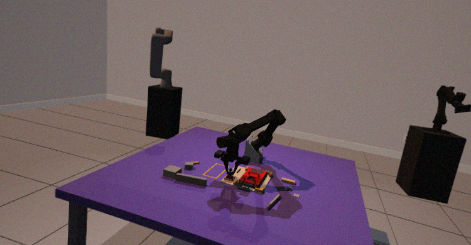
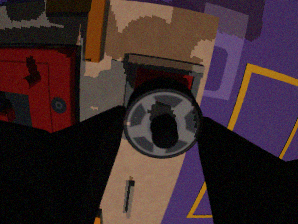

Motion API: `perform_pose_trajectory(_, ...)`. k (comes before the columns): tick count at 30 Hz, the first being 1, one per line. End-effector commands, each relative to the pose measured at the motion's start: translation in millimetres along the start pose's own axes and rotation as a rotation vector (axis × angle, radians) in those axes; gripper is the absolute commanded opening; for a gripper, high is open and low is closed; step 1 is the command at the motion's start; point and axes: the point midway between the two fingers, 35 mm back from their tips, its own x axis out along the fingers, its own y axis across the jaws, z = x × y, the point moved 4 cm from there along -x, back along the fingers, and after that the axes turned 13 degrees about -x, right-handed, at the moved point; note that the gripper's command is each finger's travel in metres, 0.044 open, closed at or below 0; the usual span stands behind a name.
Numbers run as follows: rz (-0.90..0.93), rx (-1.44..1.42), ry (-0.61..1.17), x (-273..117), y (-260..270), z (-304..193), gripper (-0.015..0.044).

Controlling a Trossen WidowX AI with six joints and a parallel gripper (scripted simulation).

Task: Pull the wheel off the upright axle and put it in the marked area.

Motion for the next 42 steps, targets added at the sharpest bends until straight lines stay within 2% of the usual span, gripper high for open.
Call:
perform_pose_trajectory(1, -0.004, 0.012, -0.009, -10.6, -0.9, -2.0, 0.0000)
perform_pose_trajectory(42, -0.004, 0.014, -0.012, -24.2, -1.1, -2.4, 0.0000)
